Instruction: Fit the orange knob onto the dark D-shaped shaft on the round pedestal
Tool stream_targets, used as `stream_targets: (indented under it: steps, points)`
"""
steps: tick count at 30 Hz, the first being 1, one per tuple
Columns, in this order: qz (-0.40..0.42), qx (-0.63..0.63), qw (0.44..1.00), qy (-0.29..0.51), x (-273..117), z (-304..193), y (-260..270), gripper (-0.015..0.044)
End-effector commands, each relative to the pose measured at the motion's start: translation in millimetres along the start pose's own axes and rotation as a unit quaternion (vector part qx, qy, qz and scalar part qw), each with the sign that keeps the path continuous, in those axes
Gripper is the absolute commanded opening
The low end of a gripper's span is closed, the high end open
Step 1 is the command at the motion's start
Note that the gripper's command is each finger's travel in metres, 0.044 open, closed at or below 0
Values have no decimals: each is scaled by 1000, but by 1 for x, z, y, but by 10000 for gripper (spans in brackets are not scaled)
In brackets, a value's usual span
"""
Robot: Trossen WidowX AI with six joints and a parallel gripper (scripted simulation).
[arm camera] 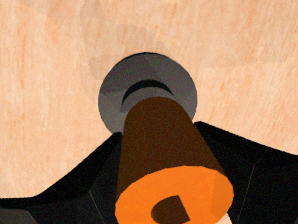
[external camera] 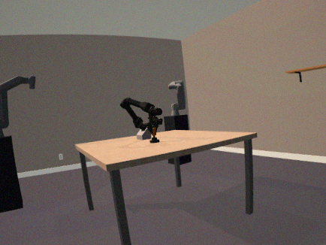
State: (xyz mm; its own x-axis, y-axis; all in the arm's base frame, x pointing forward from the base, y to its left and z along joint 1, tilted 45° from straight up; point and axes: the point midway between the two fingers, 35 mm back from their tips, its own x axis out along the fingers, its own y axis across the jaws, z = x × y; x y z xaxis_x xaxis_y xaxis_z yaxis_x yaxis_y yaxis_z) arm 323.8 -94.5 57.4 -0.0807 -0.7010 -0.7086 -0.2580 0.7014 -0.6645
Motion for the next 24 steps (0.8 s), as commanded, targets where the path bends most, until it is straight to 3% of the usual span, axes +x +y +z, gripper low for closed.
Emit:
stream_targets:
  steps: [1,24]
  points:
    - [-1,-3,1000,1,0,-3,3,0]
    - [-1,-3,1000,1,-3,0,2,0]
